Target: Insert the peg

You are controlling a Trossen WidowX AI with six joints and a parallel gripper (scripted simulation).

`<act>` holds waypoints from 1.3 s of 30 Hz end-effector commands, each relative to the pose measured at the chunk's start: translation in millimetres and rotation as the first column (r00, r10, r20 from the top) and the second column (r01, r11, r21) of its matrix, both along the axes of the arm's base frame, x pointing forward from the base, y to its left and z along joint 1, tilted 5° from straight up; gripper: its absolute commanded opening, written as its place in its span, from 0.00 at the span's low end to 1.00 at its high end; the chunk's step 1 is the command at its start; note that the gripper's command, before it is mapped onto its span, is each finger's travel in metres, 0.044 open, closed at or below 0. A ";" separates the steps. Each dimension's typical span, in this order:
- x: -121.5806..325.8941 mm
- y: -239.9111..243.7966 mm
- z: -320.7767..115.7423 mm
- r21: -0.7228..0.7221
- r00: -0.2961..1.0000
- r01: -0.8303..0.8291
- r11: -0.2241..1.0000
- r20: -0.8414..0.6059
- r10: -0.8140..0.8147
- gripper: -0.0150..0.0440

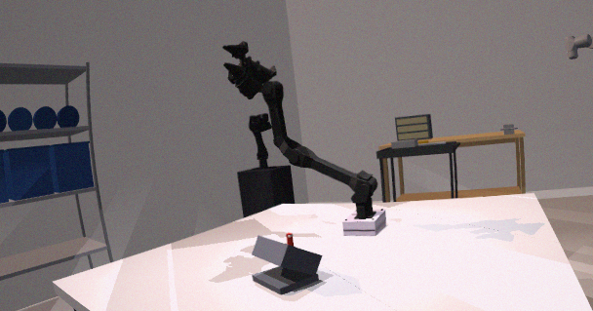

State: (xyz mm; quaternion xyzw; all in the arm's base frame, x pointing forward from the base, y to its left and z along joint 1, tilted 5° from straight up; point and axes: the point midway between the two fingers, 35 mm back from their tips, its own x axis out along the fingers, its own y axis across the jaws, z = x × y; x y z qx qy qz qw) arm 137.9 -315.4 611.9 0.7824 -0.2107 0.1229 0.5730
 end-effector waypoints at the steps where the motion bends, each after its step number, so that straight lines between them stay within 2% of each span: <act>1: -0.5 0.7 0.6 -0.001 1.000 0.001 1.000 0.002 -0.001 0.98; 7: -15.3 25.3 18.2 -0.025 0.998 0.040 0.999 0.051 -0.039 1.00; 17: -48.1 77.3 49.8 -0.240 0.979 0.193 0.951 0.115 -0.169 1.00; 30: -66.8 152.1 77.1 -0.455 0.945 0.318 0.832 0.218 -0.242 1.00; 39: -66.5 206.5 84.3 -0.606 0.916 0.400 0.687 0.266 -0.299 1.00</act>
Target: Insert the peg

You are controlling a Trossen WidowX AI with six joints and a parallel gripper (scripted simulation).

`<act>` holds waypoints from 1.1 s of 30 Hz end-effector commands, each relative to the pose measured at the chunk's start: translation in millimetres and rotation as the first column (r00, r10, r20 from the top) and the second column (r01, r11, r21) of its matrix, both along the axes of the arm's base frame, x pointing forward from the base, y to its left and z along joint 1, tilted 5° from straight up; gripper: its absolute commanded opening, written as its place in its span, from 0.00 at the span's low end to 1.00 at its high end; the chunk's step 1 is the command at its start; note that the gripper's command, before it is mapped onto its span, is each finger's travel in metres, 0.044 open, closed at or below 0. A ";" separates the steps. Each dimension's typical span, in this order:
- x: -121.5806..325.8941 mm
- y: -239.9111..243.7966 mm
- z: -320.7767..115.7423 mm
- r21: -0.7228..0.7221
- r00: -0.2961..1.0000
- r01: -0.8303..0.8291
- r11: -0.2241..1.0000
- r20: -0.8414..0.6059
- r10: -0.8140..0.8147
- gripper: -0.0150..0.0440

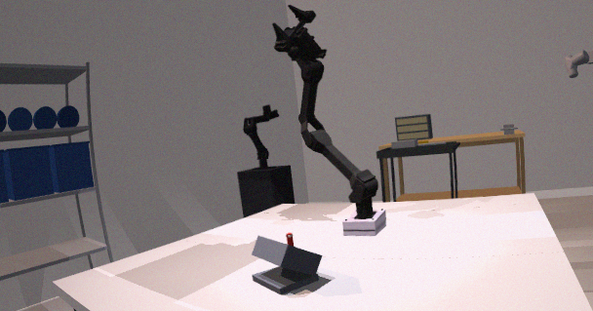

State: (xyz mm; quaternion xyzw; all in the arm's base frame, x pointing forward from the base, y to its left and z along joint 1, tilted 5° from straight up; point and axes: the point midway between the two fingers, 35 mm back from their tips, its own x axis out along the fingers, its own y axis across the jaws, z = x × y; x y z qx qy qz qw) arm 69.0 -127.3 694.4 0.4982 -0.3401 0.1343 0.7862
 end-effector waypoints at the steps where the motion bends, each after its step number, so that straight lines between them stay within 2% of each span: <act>1: 3.3 24.3 2.0 -0.084 0.999 0.040 0.996 -0.003 -0.040 1.00; 14: 29.4 95.9 -7.3 -0.310 0.986 0.143 0.940 -0.040 -0.163 1.00; 20: 40.7 114.5 -13.0 -0.378 0.979 0.163 0.911 -0.050 -0.196 1.00; 33: 87.6 163.0 -40.0 -0.597 0.943 0.206 0.775 -0.091 -0.321 1.00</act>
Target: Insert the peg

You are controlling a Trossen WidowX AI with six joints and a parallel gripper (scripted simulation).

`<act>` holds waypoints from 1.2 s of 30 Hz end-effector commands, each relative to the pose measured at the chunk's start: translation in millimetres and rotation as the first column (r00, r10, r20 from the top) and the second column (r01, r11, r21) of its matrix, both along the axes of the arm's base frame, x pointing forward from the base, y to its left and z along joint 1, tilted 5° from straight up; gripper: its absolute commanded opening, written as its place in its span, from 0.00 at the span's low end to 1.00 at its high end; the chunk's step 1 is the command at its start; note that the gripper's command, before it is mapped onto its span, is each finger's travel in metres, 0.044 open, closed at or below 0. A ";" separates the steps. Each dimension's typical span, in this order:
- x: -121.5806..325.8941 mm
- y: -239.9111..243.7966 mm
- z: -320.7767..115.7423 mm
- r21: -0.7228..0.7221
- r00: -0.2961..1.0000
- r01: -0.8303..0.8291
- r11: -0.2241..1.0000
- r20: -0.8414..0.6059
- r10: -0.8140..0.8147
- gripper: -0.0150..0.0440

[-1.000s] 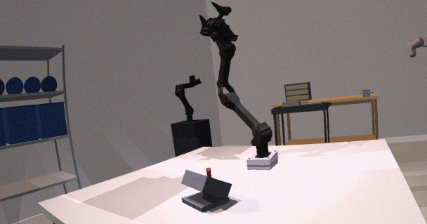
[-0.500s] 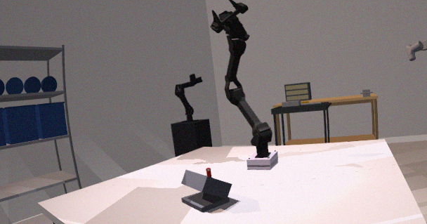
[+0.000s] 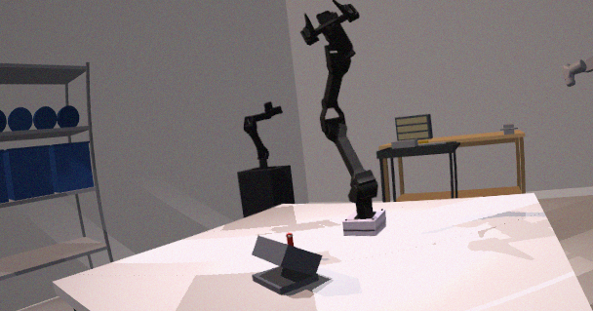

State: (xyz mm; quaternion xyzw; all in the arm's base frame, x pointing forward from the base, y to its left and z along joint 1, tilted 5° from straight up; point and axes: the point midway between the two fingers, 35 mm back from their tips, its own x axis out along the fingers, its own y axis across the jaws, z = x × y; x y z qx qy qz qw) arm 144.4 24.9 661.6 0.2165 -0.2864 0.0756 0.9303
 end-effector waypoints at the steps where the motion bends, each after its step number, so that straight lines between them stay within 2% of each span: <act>1: 16.5 13.6 -9.8 -0.066 0.999 0.026 0.997 -0.035 -0.028 1.00; 18: 95.1 42.2 -67.7 -0.331 0.959 0.120 0.936 -0.206 -0.196 1.00; 36: 172.1 27.5 -154.3 -0.573 0.831 0.105 0.813 -0.398 -0.388 1.00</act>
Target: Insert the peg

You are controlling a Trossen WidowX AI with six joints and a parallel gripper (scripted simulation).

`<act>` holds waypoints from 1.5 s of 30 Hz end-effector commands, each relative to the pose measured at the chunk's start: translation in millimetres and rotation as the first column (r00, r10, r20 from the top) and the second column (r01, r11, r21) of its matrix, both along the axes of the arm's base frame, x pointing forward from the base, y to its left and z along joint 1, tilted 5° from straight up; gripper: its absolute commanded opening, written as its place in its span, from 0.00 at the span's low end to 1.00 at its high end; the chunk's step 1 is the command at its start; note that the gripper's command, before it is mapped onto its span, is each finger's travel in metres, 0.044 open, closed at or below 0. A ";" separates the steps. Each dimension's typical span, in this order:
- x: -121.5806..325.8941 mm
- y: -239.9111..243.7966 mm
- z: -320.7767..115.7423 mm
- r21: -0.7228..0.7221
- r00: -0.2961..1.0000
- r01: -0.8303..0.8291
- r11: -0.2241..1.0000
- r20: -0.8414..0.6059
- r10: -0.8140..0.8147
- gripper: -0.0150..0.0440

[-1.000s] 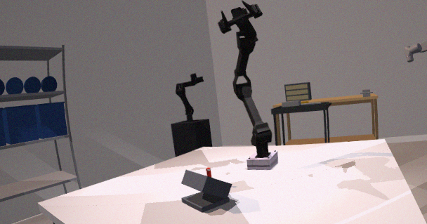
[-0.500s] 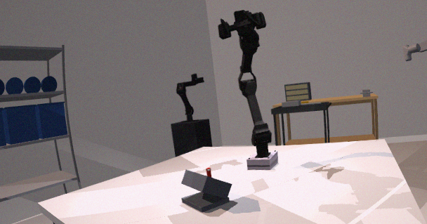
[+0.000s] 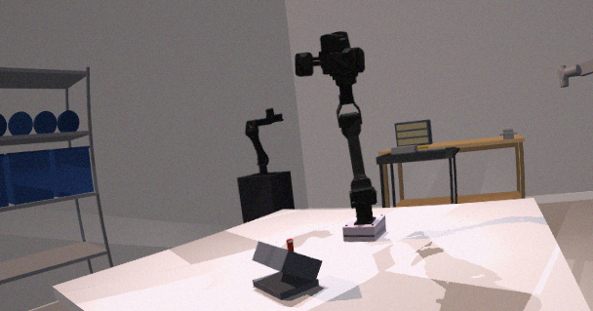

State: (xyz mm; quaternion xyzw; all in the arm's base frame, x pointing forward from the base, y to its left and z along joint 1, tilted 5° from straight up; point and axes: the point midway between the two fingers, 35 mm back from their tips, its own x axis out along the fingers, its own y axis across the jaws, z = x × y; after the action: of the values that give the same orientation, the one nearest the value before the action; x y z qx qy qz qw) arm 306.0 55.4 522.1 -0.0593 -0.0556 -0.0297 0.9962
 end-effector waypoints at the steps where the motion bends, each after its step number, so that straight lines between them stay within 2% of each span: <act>1: 14.1 -4.9 -20.3 -0.042 0.998 0.015 0.999 -0.067 -0.018 1.00; 12: 52.2 -29.7 -94.0 -0.107 0.949 0.048 0.993 -0.305 -0.079 1.00; 24: 70.2 -68.7 -152.1 -0.151 0.866 0.103 0.983 -0.472 -0.163 1.00; 45: 58.1 -146.1 -286.0 -0.173 0.518 0.117 0.978 -0.829 -0.208 1.00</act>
State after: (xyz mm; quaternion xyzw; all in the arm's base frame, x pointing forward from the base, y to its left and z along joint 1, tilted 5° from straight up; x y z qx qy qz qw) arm 368.8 -83.0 252.7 -0.1237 0.4068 -0.0924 0.9004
